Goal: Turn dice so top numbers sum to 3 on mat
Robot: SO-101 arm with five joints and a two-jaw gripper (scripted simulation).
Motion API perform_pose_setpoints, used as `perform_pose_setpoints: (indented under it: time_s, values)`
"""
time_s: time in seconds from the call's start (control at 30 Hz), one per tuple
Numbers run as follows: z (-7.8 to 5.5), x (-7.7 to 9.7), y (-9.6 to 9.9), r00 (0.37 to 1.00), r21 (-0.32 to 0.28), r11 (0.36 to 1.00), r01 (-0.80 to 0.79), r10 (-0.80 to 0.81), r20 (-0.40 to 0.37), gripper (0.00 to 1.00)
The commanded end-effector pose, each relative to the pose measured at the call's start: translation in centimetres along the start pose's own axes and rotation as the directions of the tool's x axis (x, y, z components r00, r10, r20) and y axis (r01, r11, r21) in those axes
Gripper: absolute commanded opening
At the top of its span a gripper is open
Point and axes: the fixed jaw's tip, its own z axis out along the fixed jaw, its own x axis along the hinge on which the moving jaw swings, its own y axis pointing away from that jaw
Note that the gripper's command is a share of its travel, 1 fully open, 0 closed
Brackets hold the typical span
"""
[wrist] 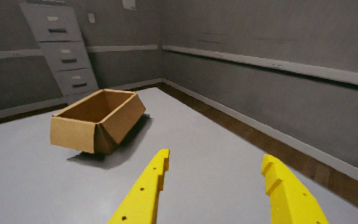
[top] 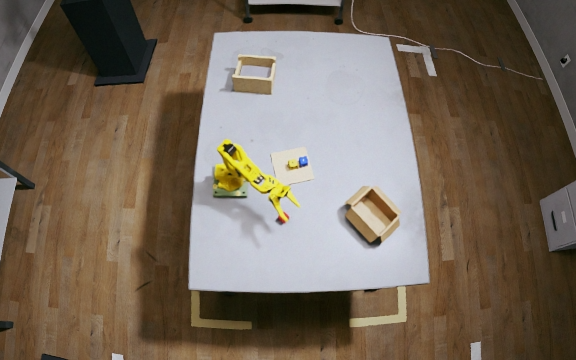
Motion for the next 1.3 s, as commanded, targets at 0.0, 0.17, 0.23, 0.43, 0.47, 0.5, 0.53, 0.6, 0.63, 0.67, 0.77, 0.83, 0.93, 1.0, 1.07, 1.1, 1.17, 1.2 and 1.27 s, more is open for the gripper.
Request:
perform_pose_setpoints:
  time_s: [0.0,0.17,0.23,0.43,0.47,0.5,0.53,0.6,0.63,0.67,0.77,0.83,0.93,1.0,1.07,1.1,1.17,1.2,1.27]
  values:
    - [0.8,0.2,0.2,0.998,-0.006,1.0,-0.014,0.013,-0.06,0.35]
    - [1.4,0.5,0.3,0.991,-0.005,1.0,-0.023,0.022,-0.132,0.35]
    - [1.6,0.6,0.3,0.988,-0.004,1.0,-0.025,0.024,-0.152,0.35]
    - [2.3,1.0,0.5,0.959,0.002,0.999,-0.04,0.039,-0.279,0.35]
    - [2.4,1.1,0.5,0.953,0.003,0.999,-0.042,0.041,-0.302,0.35]
    - [2.5,1.1,0.5,0.945,0.005,0.999,-0.045,0.044,-0.324,0.35]
    - [2.5,1.2,0.5,0.937,0.007,0.999,-0.047,0.046,-0.347,0.35]
    - [2.6,1.3,0.6,0.919,0.01,0.999,-0.051,0.051,-0.392,0.35]
    - [2.6,1.4,0.6,0.909,0.013,0.998,-0.053,0.054,-0.414,0.35]
    - [2.6,1.4,0.6,0.898,0.015,0.998,-0.055,0.056,-0.436,0.35]
    - [2.6,1.4,0.7,0.887,0.017,0.998,-0.057,0.059,-0.458,0.35]
    - [2.5,1.5,0.7,0.863,0.023,0.998,-0.06,0.064,-0.501,0.35]
    - [2.3,1.6,0.8,0.824,0.031,0.997,-0.064,0.071,-0.563,0.35]
    - [2.1,1.6,0.8,0.796,0.037,0.997,-0.066,0.075,-0.601,0.35]
    - [1.8,1.6,0.9,0.767,0.043,0.997,-0.068,0.08,-0.637,0.35]
    - [1.7,1.6,0.9,0.752,0.046,0.997,-0.068,0.082,-0.654,0.35]
    - [1.3,1.6,0.9,0.723,0.052,0.996,-0.069,0.086,-0.686,0.35]
    - [1.2,1.5,1.0,0.708,0.055,0.996,-0.069,0.088,-0.701,0.35]
    - [0.8,1.5,1.0,0.679,0.061,0.996,-0.069,0.091,-0.728,0.35]
